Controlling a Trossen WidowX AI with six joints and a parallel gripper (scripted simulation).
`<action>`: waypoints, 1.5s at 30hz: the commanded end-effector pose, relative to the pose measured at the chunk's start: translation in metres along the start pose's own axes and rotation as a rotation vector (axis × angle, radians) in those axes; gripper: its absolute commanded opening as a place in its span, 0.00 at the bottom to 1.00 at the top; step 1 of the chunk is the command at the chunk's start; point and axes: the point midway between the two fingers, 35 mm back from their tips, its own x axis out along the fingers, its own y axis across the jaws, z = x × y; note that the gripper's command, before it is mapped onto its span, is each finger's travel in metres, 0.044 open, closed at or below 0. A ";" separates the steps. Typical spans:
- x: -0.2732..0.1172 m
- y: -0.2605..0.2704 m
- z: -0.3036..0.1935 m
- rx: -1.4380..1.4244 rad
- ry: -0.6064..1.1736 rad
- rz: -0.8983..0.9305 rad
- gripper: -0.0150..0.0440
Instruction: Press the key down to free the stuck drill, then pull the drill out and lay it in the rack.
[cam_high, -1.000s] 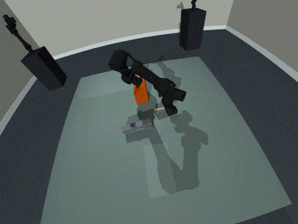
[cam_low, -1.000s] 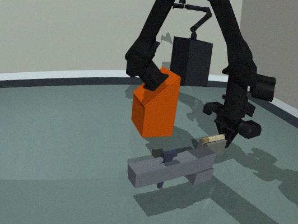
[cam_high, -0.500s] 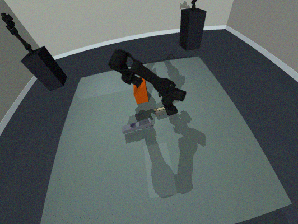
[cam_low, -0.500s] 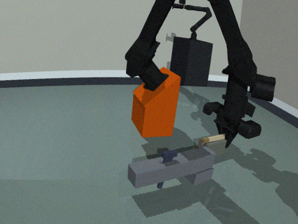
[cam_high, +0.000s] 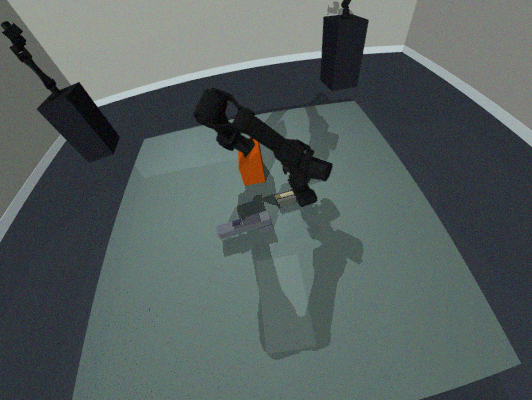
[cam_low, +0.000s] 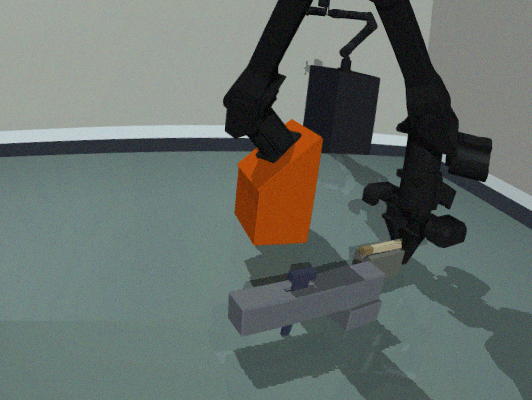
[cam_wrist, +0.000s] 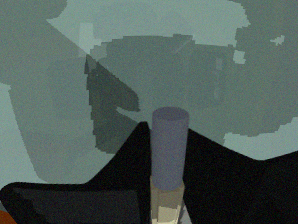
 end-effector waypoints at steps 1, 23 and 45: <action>0.006 0.000 -0.005 0.006 0.016 0.007 0.25; 0.000 0.000 0.000 0.000 0.000 0.000 0.92; -0.080 -0.001 0.002 0.005 0.012 0.007 1.00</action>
